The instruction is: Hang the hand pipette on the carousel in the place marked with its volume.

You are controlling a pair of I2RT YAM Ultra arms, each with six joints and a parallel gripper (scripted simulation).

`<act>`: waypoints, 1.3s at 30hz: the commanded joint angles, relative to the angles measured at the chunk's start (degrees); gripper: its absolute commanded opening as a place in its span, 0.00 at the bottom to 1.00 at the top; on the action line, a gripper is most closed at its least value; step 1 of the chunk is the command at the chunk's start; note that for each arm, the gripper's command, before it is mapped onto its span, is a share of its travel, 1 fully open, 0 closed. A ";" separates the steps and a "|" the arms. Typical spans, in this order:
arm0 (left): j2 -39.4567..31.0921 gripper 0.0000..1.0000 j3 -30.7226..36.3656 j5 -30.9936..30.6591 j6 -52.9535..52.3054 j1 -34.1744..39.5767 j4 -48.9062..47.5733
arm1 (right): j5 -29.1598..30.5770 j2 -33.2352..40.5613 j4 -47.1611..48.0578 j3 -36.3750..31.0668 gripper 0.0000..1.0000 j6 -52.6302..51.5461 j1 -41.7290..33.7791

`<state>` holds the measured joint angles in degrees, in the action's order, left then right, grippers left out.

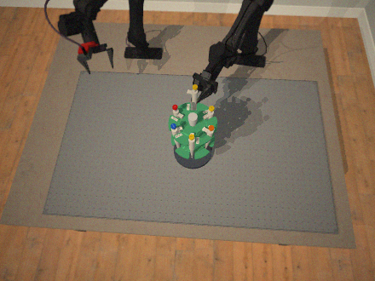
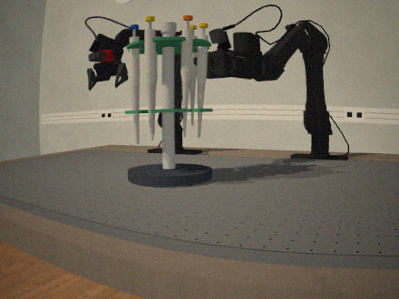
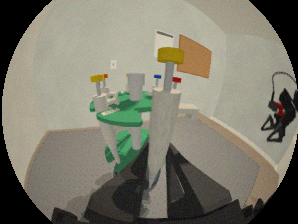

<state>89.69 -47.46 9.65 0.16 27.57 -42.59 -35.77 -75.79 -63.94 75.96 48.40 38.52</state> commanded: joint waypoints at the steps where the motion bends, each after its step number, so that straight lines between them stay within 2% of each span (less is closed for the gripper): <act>1: -1.95 0.12 -1.99 0.57 0.26 0.67 -1.52 | -1.33 0.32 0.77 0.89 1.00 0.68 0.54; 7: 1.07 0.12 -1.94 0.83 0.22 0.94 -2.48 | -1.33 0.32 0.77 0.89 1.00 0.68 0.54; 12: -0.86 0.12 -1.82 0.58 0.24 0.90 -2.57 | -1.33 0.32 0.77 0.89 1.00 0.68 0.54; 39: -0.84 0.12 -1.83 0.58 0.24 0.90 -2.58 | -1.33 0.32 0.77 0.89 1.00 0.68 0.54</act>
<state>90.39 -47.46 9.93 0.16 27.57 -42.96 -35.77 -75.79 -63.94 75.96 48.40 38.52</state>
